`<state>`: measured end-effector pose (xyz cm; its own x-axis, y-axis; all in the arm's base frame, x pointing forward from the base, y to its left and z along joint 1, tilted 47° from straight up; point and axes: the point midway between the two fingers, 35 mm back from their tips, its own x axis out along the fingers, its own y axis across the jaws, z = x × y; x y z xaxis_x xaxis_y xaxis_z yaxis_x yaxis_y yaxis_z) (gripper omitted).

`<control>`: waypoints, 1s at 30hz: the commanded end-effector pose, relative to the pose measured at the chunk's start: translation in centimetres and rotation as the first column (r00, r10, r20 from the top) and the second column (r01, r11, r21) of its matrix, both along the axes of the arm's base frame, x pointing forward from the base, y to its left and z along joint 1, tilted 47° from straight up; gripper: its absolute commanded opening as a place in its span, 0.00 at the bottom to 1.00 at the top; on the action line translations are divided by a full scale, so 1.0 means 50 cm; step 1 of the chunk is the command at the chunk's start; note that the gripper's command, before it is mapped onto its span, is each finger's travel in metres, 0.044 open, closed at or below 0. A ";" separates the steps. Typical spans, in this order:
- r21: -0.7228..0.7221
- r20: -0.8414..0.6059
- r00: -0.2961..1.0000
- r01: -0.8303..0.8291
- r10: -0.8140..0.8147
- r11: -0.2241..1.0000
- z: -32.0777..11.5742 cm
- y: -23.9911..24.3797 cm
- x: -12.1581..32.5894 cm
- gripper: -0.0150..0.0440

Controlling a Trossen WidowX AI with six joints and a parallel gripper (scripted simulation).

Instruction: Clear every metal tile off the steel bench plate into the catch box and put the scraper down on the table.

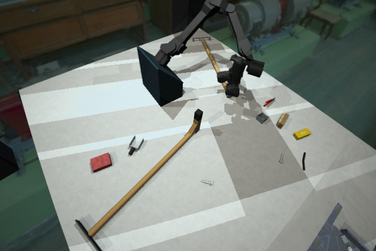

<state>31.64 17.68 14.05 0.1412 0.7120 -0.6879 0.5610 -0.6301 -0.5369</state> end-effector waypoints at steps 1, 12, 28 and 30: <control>0.007 0.005 1.000 -0.007 0.007 1.000 0.012 0.013 -0.017 0.25; 0.012 0.008 1.000 -0.008 0.008 1.000 0.031 0.032 -0.040 0.25; 0.015 0.007 1.000 -0.002 0.002 1.000 0.047 0.046 -0.059 0.25; 0.013 0.008 1.000 -0.002 0.002 1.000 0.054 0.038 -0.058 0.25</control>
<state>28.58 20.02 16.41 0.1432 0.7224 -0.6765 0.5665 -0.6203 -0.5425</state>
